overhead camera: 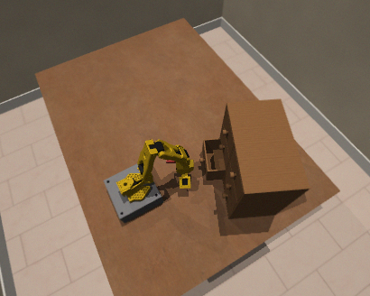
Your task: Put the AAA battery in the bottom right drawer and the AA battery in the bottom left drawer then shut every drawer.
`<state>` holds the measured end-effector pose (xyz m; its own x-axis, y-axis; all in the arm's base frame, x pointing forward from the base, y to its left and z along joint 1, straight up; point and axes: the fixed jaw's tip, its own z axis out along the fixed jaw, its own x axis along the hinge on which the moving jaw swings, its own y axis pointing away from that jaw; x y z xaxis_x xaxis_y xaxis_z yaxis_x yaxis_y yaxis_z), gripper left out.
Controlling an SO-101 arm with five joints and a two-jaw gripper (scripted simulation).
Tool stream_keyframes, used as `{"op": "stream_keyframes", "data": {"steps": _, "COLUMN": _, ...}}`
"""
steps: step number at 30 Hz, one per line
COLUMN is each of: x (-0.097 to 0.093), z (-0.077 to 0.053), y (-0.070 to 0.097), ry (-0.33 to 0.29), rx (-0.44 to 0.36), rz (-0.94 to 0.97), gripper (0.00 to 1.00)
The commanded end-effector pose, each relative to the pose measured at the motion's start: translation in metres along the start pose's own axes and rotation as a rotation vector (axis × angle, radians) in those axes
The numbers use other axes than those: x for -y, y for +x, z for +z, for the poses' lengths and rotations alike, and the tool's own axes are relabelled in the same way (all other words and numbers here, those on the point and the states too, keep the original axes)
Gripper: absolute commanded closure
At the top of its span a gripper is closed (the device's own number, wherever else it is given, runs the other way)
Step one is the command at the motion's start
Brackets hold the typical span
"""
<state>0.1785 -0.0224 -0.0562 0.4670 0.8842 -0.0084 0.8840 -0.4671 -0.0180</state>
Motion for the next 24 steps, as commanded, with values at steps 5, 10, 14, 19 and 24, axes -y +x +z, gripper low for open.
{"op": "stream_keyframes", "data": {"steps": 5, "x": -0.005, "z": -0.022, "y": 0.002, "ry": -0.021, "rx": -0.009, "rz": -0.008, "gripper": 1.00}}
{"op": "stream_keyframes", "data": {"steps": 10, "x": -0.005, "z": -0.029, "y": 0.002, "ry": -0.021, "rx": -0.009, "rz": -0.008, "gripper": 1.00}}
{"op": "stream_keyframes", "data": {"steps": 14, "x": -0.004, "z": -0.038, "y": 0.001, "ry": -0.021, "rx": -0.009, "rz": -0.008, "gripper": 1.00}}
{"op": "stream_keyframes", "data": {"steps": 19, "x": -0.002, "z": -0.047, "y": 0.001, "ry": -0.021, "rx": -0.009, "rz": -0.008, "gripper": 1.00}}
{"op": "stream_keyframes", "data": {"steps": 24, "x": -0.002, "z": -0.047, "y": 0.001, "ry": -0.021, "rx": -0.009, "rz": -0.008, "gripper": 1.00}}
